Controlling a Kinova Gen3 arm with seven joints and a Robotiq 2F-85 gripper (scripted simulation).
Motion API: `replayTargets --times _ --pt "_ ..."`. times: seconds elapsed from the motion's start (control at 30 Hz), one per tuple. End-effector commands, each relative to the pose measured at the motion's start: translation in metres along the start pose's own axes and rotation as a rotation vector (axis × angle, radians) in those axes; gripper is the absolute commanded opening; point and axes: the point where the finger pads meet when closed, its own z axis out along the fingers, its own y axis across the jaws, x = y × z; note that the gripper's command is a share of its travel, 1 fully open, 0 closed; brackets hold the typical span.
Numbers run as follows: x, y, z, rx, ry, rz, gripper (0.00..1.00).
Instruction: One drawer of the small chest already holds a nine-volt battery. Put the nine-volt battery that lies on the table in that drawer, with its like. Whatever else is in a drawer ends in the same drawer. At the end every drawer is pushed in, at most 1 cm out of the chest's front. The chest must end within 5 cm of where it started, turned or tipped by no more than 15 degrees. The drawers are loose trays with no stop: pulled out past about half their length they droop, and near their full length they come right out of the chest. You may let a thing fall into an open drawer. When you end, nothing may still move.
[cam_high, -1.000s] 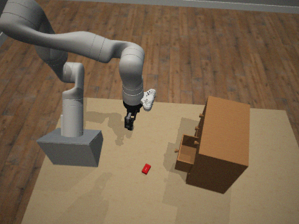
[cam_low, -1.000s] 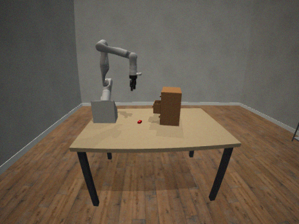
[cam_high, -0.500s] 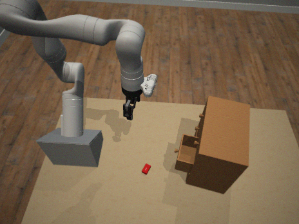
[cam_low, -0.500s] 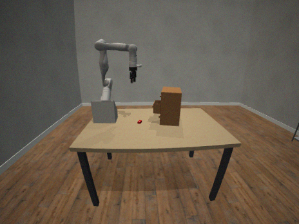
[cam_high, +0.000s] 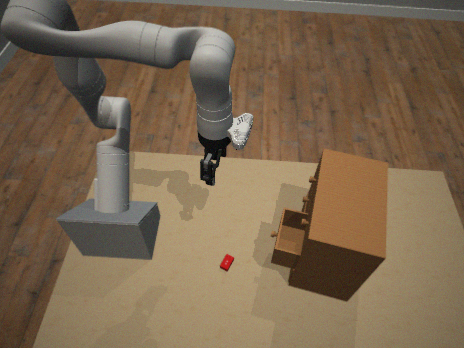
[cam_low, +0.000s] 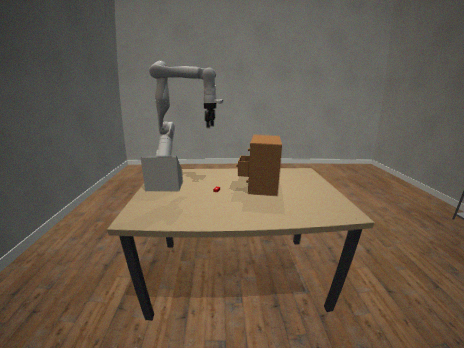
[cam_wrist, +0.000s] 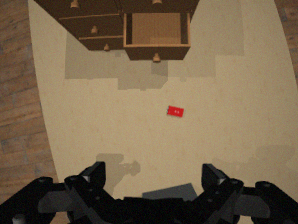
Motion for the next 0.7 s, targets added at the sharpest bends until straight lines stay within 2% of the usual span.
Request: replayTargets --times 0.0,0.07,0.13,0.4,0.67 --pt "0.018 -0.01 0.002 -0.002 -0.007 -0.013 1.0" --pt "0.031 -0.016 0.002 -0.002 -0.007 -0.013 1.0" --pt "0.031 -0.016 0.002 -0.002 -0.007 -0.013 1.0" --pt "0.07 -0.034 0.003 -0.002 -0.007 -0.013 1.0" --pt "0.078 -0.037 0.003 -0.002 -0.007 -0.013 1.0"
